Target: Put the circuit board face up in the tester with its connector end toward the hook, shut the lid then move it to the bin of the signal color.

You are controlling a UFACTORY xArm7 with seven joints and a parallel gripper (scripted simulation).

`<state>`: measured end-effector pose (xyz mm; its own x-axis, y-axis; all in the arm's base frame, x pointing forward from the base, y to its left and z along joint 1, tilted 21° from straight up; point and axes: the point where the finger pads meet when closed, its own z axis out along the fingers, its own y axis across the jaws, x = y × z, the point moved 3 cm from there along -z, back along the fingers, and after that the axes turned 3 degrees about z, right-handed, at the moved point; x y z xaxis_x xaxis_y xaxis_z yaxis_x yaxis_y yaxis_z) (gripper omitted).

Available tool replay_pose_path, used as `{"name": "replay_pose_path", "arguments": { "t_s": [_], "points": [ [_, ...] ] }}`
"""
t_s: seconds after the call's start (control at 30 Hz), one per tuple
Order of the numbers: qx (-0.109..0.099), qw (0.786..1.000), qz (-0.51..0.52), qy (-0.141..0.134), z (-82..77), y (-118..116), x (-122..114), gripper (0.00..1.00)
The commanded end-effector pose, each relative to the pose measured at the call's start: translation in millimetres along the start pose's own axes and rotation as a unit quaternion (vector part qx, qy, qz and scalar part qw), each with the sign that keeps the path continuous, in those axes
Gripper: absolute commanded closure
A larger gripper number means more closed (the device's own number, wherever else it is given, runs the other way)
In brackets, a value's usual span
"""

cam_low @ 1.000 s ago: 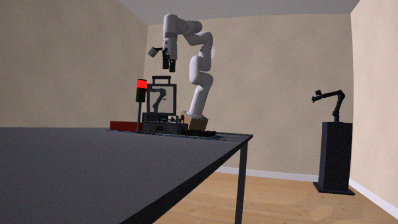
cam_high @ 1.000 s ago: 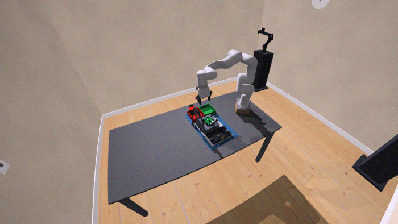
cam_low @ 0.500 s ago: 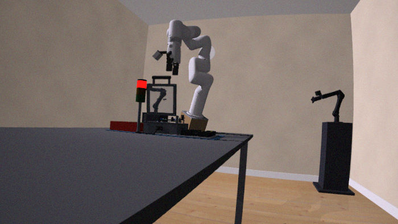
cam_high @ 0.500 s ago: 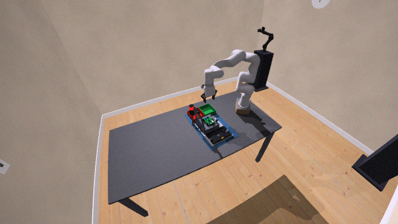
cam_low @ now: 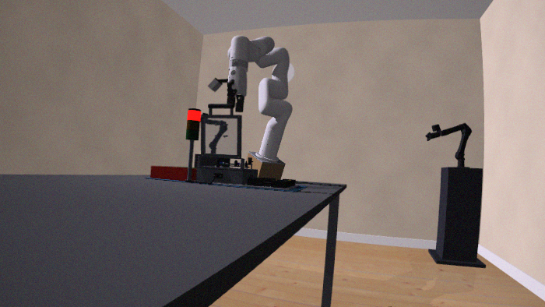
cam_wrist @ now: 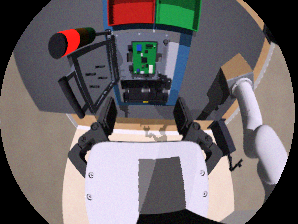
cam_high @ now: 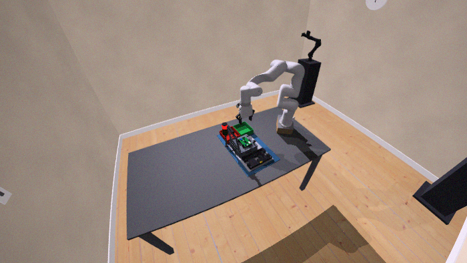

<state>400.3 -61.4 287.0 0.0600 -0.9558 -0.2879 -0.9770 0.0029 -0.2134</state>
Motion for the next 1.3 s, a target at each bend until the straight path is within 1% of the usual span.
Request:
{"name": "replay_pose_path", "arguments": {
  "t_s": [0.0, 0.2, 0.33, 0.4, 0.53, 0.67, 0.77, 0.9, 1.27],
  "points": [
    [0.001, 1.0, 0.0, 0.0, 26.9, -2, 0, 0.0],
    [0.001, 1.0, 0.0, 0.0, 73.3, -2, 0, 0.0],
    [0.001, 1.0, 0.0, 0.0, 100.1, -2, 0, 0.0],
    [0.001, 1.0, 0.0, 0.0, 100.1, -2, 0, 0.0],
    [0.001, 1.0, 0.0, 0.0, 121.6, -2, 0, 0.0],
    [0.001, 1.0, 0.0, 0.0, 137.7, -2, 0, 0.0],
    [0.001, 1.0, 0.0, 0.0, 146.7, -2, 0, 0.0],
    [0.001, 1.0, 0.0, 0.0, 154.8, -2, 0, 0.0],
    [0.001, 1.0, 0.0, 0.0, 160.5, -2, 0, 0.0]
  ]
}}
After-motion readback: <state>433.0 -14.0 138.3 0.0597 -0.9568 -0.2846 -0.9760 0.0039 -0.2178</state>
